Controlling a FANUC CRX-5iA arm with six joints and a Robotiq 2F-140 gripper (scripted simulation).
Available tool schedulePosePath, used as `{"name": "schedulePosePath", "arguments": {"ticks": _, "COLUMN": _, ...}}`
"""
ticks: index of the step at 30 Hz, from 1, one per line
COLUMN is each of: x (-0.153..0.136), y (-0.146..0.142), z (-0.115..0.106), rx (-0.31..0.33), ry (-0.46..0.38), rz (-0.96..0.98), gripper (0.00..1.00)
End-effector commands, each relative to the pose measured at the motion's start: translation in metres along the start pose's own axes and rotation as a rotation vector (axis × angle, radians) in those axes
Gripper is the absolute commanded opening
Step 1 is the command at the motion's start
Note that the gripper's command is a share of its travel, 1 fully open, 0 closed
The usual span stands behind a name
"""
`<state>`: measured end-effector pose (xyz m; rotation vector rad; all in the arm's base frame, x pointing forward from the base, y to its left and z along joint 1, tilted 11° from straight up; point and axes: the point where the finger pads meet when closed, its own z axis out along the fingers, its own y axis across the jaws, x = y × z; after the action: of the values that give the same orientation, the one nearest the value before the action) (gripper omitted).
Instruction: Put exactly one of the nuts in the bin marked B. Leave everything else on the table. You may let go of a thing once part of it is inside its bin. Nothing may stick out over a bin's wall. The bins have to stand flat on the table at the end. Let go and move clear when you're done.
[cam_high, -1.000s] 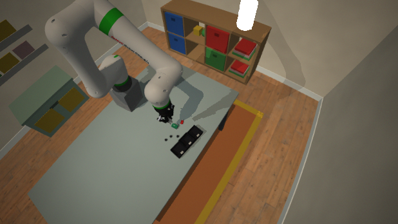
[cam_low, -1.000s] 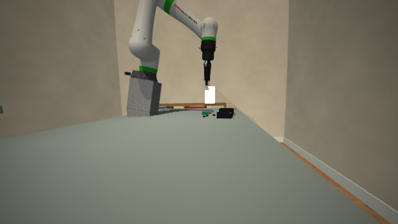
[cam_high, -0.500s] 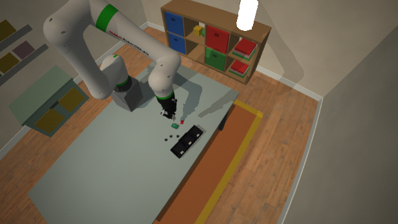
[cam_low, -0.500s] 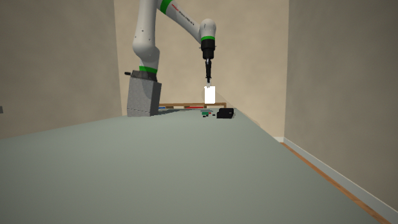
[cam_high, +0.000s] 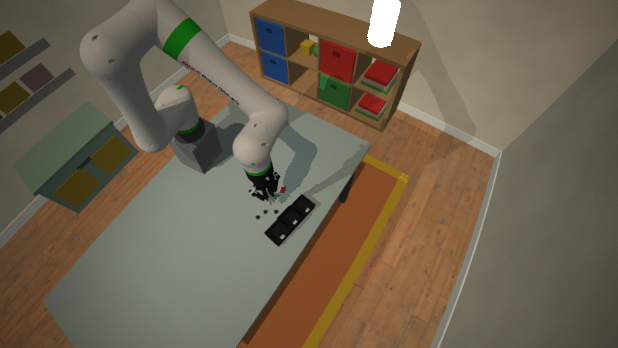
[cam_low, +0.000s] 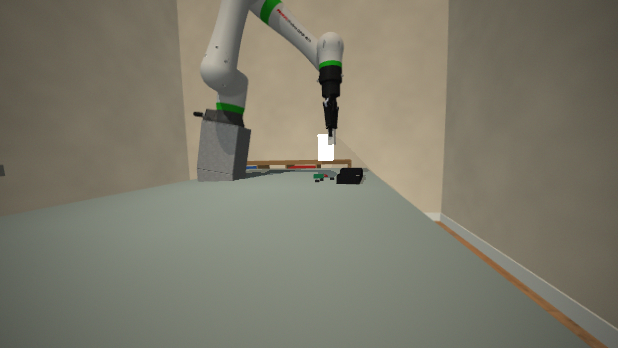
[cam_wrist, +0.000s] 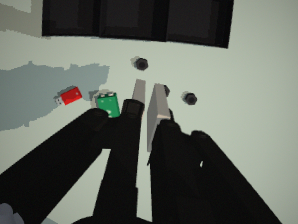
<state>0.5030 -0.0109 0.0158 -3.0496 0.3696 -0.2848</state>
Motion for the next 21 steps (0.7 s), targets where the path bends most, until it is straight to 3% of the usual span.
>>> {"name": "schedulePosePath", "arguments": {"ticks": 1, "x": 0.030, "y": 0.014, "z": 0.025, "rx": -0.001, "ry": -0.005, "rz": 0.081, "gripper": 0.05}}
{"name": "schedulePosePath", "arguments": {"ticks": 11, "x": 0.086, "y": 0.046, "z": 0.071, "rx": -0.001, "ry": -0.005, "rz": 0.081, "gripper": 0.05}}
{"name": "schedulePosePath", "arguments": {"ticks": 21, "x": 0.088, "y": 0.047, "z": 0.073, "rx": -0.001, "ry": -0.005, "rz": 0.081, "gripper": 0.05}}
